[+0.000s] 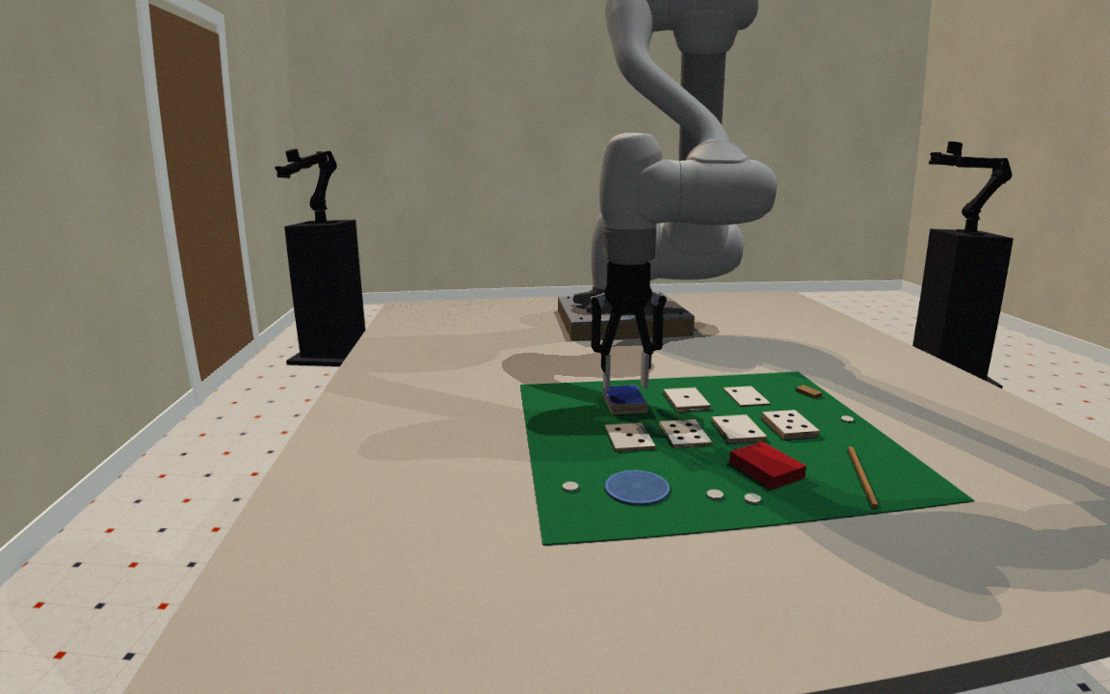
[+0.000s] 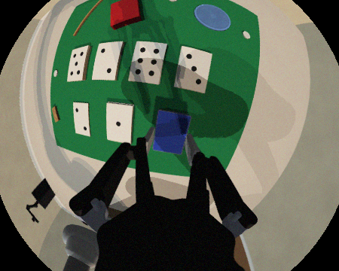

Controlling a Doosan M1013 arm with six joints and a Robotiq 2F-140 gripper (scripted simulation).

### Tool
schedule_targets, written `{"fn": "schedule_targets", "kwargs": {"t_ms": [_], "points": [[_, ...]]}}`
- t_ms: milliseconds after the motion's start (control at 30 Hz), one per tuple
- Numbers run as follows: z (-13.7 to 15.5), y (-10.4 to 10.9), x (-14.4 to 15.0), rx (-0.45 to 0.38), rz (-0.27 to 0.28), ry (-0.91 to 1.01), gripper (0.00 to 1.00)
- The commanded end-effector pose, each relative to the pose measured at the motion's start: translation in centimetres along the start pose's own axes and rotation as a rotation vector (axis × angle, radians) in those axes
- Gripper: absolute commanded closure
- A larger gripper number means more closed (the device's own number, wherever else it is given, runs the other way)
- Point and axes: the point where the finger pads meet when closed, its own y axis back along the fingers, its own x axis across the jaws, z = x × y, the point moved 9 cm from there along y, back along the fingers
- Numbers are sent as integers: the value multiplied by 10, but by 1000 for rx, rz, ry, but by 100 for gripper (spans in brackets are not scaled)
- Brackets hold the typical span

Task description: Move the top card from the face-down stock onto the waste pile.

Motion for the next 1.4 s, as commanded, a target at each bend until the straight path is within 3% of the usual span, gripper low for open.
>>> {"fn": "schedule_targets", "kwargs": {"t_ms": [0,333,367,1367], "points": [[0,-3,1,2,-1,-2,58],[0,-3,1,2,-1,-2,58],[0,-3,1,2,-1,-2,50],[0,-3,1,2,-1,-2,50]]}}
